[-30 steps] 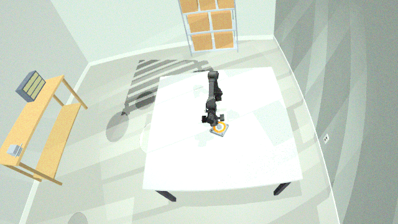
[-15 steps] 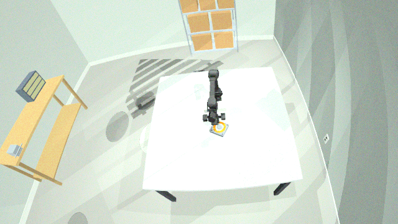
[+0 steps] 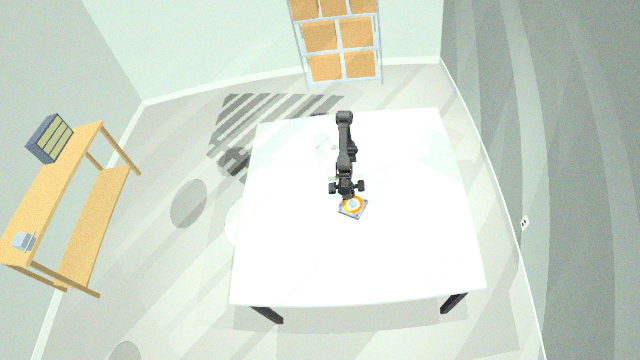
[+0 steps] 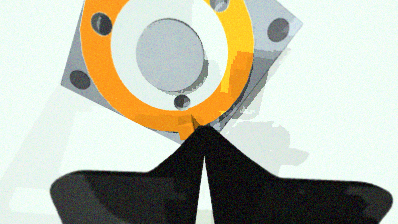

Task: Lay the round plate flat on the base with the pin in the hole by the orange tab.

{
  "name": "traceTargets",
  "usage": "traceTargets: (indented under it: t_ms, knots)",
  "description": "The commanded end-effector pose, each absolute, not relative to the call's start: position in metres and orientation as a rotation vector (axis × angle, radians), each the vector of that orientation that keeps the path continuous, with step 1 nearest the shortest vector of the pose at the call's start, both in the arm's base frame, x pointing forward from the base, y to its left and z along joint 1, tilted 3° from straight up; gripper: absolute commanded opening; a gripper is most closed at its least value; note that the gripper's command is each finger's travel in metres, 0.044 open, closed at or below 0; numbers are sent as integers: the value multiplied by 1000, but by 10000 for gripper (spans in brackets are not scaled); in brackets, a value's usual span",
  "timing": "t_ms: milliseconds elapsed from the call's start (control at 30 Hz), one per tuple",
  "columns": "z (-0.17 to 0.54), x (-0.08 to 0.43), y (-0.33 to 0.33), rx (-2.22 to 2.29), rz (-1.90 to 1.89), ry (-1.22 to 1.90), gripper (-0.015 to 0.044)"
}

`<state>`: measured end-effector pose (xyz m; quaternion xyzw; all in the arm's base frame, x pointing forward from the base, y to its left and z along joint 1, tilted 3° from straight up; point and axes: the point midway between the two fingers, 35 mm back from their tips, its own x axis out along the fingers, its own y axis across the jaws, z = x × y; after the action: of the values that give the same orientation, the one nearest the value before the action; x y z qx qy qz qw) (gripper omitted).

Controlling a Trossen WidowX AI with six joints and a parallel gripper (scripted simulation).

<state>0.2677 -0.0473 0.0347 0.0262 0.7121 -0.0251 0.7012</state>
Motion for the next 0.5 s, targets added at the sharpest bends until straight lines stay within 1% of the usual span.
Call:
traceTargets:
  t_ms: [0, 467]
  knots:
    - [33, 263, -41, 63, -51, 1594, 0]
    - [33, 261, -28, 64, -50, 1594, 0]
